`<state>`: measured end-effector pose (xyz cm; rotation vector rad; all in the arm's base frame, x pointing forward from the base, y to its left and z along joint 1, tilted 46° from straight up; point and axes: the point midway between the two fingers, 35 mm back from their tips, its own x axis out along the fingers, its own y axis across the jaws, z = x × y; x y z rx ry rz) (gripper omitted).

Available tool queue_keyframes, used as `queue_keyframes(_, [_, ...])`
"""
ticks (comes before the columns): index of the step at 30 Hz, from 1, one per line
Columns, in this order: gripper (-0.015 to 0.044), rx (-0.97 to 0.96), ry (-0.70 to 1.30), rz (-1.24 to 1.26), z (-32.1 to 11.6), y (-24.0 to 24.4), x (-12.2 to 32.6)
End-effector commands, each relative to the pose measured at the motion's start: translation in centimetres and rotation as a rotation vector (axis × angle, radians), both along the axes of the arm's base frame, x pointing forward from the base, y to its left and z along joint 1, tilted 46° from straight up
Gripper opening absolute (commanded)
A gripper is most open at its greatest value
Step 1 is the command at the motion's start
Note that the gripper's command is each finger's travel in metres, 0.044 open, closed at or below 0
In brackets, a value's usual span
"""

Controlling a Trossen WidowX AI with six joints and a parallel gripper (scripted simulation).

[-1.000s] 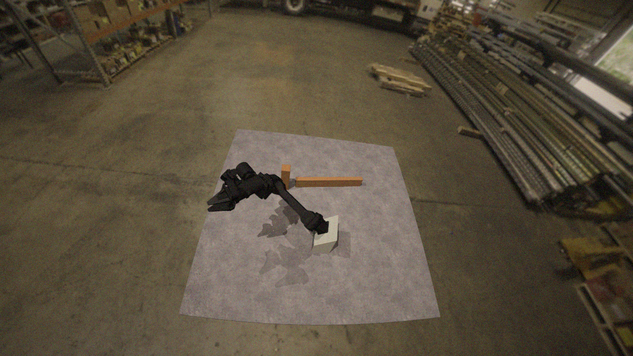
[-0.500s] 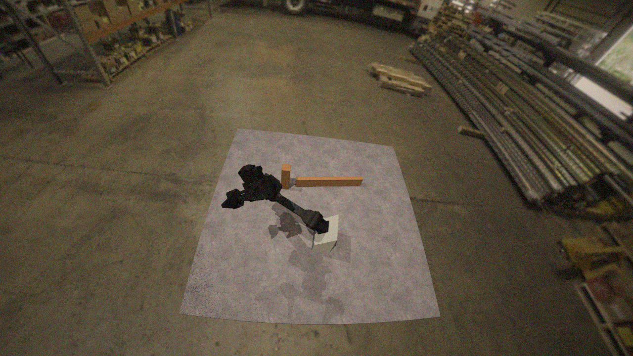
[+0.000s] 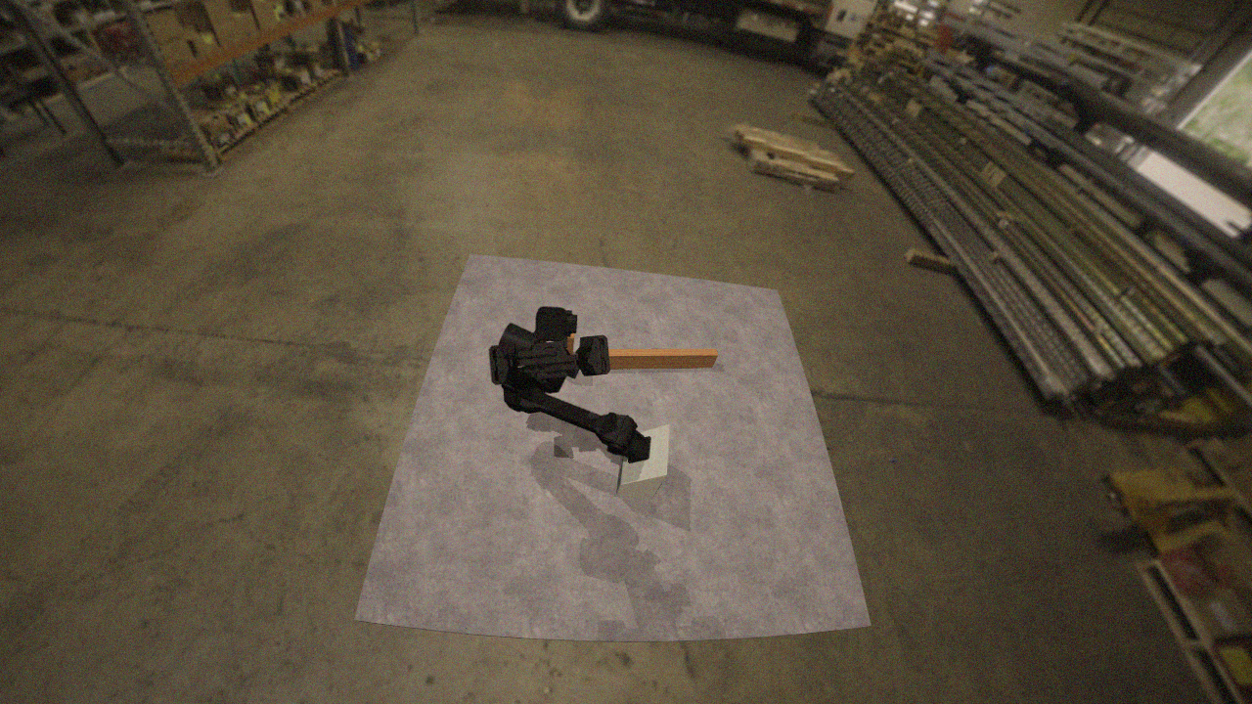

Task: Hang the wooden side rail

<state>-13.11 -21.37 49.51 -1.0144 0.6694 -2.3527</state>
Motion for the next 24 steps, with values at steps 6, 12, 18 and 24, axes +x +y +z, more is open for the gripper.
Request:
queue_keyframes(6, [0.0440, 0.263, 0.186, 0.203, -3.6, -5.4, 5.3])
queue_keyframes(12, [0.0440, 0.403, 0.348, 0.351, -6.2, -7.8, 9.9])
queue_keyframes(18, [0.0440, 0.505, 0.526, 0.509, -8.9, -9.1, 14.8])
queue_keyframes(24, [0.0440, 0.569, 0.716, 0.673, -11.7, -9.2, 20.0])
